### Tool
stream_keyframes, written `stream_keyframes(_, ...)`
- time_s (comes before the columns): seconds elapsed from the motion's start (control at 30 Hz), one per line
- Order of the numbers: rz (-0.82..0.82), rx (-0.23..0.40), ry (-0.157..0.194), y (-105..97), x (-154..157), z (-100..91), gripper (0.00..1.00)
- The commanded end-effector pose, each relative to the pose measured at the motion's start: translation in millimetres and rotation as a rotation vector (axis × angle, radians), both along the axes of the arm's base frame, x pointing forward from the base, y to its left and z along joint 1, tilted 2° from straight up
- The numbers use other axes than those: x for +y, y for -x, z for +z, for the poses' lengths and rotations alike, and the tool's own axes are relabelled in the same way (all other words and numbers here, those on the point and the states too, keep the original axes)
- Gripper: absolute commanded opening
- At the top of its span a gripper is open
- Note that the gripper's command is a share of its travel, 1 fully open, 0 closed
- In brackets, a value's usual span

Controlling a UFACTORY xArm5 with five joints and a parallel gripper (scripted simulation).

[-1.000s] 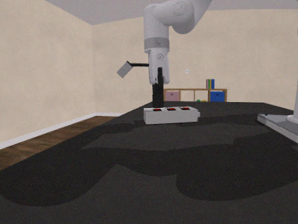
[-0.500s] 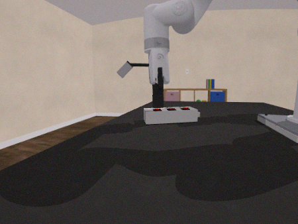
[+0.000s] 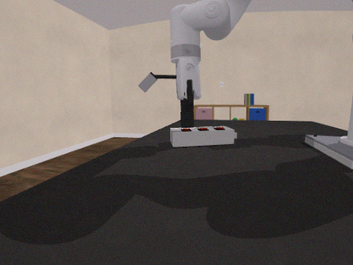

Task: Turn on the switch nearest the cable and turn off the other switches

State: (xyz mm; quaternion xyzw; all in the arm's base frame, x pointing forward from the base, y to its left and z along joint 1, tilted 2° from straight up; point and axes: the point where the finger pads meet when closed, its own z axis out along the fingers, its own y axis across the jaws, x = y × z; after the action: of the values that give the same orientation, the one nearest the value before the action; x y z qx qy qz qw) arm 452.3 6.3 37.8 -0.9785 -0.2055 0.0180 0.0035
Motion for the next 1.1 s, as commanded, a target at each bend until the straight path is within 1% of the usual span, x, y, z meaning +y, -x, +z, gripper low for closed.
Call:
stream_keyframes(0.0, 0.000, -0.004, 0.000, -1.4, 0.0, 1.2, 0.00)
stream_keyframes(1.07, 0.000, -0.004, 0.000, -1.0, -0.1, -7.1, 0.00)
